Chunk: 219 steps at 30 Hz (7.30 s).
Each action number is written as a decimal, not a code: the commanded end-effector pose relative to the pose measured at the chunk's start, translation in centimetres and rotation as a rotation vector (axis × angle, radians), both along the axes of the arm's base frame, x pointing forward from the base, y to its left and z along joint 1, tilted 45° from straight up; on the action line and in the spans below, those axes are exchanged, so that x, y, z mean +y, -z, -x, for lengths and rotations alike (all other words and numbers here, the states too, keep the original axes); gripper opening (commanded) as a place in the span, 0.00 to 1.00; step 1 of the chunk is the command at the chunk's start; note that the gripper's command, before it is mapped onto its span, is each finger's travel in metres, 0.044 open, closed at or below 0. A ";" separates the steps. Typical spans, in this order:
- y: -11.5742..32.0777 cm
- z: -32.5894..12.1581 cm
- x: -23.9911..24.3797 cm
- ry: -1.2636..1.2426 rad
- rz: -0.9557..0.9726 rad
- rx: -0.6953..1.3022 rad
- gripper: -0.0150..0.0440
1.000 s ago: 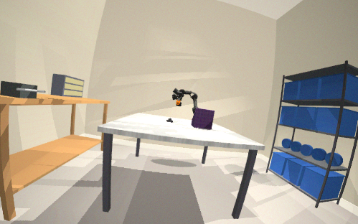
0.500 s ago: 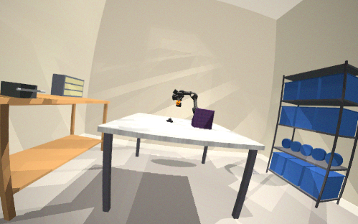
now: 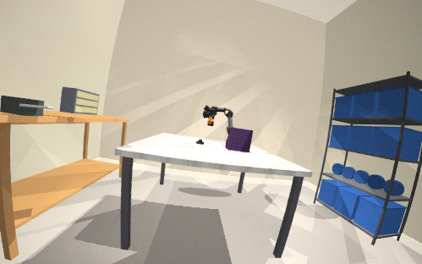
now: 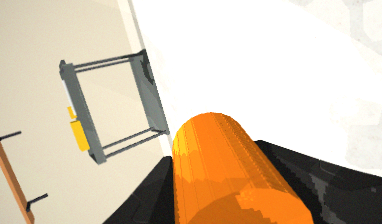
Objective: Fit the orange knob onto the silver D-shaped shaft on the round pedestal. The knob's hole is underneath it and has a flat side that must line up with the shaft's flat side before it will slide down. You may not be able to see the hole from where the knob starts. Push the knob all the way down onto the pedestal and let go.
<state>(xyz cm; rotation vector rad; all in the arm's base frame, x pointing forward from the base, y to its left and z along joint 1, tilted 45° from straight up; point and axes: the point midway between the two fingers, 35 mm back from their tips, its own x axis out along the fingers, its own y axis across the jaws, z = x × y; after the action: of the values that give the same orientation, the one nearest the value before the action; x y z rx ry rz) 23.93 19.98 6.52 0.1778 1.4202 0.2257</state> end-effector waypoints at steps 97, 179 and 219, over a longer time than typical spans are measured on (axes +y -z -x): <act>18.3 -3.9 -12.0 0.158 1.008 -0.020 0.65; 18.4 -3.8 -12.1 0.151 1.012 -0.026 1.00; 14.5 -3.8 -7.5 0.149 1.002 -0.025 0.25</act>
<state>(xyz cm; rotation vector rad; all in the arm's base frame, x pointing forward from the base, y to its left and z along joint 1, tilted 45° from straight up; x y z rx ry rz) 27.50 11.13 -8.88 -0.5543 1.3482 -0.6206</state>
